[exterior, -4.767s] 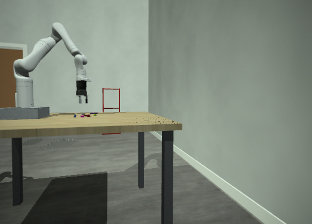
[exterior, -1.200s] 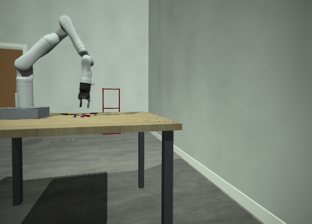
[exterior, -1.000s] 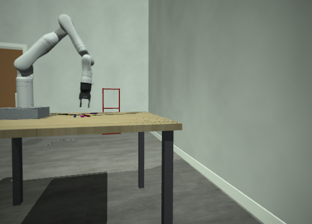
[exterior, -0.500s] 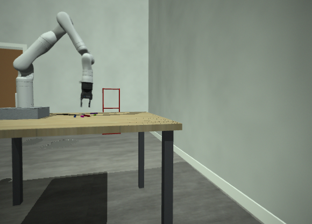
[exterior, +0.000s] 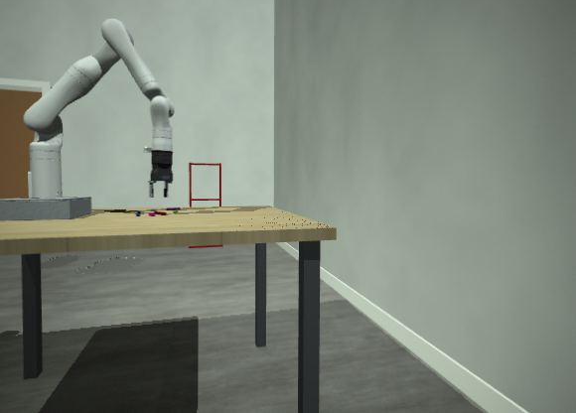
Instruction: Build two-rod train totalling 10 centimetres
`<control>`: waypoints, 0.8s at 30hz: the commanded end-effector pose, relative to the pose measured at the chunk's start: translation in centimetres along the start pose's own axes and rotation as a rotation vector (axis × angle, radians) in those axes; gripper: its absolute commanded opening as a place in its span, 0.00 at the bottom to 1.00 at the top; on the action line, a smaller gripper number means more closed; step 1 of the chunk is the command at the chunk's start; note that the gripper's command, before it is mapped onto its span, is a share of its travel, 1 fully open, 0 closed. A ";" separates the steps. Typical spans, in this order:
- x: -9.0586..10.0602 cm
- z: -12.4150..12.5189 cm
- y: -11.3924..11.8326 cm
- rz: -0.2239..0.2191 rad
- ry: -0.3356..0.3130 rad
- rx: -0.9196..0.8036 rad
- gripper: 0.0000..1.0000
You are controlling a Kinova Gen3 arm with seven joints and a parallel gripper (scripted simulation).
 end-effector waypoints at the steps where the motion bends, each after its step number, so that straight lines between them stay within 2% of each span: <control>1: 0.2 -0.9 0.1 -0.015 -0.012 0.038 1.00; 23: 0.3 -1.4 0.0 -0.023 -0.015 0.105 1.00; 24: 0.3 -1.4 0.0 -0.023 -0.015 0.105 0.54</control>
Point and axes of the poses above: the point where the finger pads meet when closed, its own x axis back along the fingers, its own y axis across the jaws, z = x × y, the point moved 2 cm from there along x, back along the fingers, and after that the axes turned 4 degrees about -x, right-handed, at the moved point
